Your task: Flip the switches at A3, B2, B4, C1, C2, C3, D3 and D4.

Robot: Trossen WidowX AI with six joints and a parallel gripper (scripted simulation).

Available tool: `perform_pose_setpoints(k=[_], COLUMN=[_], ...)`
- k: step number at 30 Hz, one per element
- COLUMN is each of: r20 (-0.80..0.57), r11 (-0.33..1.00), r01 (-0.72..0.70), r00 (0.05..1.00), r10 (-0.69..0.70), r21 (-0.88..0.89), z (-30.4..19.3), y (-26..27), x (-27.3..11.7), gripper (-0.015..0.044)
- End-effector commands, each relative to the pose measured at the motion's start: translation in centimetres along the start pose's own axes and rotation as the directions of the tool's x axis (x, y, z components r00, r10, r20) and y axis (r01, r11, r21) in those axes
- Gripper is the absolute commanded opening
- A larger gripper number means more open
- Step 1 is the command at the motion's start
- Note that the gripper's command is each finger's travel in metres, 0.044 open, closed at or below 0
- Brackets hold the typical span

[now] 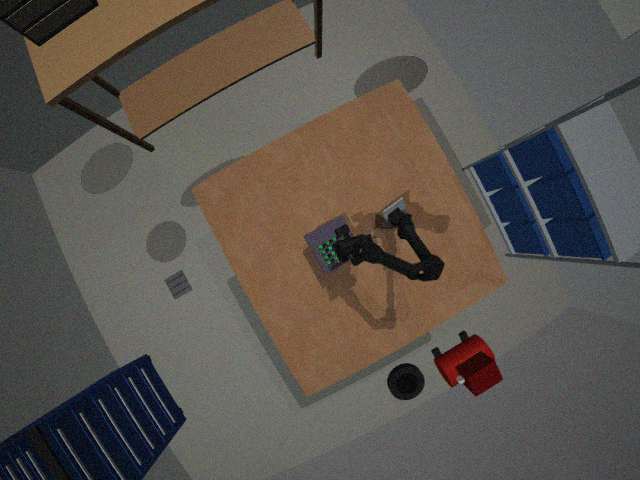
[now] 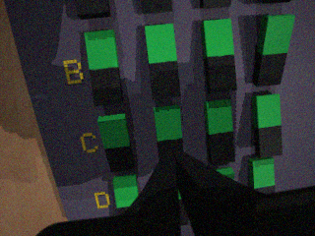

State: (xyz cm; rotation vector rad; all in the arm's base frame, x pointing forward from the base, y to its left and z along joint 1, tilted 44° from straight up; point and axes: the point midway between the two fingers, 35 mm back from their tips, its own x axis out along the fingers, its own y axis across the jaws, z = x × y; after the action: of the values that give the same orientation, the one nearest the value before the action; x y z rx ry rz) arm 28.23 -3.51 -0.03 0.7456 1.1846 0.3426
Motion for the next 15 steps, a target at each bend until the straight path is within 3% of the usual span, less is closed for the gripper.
perform_pose_setpoints(k=[1,12,15], r20=[0.003,0.003,-0.006], r11=[1.0,1.0,1.0], r01=[-0.004,-0.004,0.004], r00=[1.0,1.0,1.0], r10=[0.004,0.004,-0.004], r21=[0.002,0.002,0.0], z=[0.1,0.1,0.3], y=[0.0,0.0,-0.2], x=[0.1,0.2,-1.6], gripper=[0.0,0.0,0.0])
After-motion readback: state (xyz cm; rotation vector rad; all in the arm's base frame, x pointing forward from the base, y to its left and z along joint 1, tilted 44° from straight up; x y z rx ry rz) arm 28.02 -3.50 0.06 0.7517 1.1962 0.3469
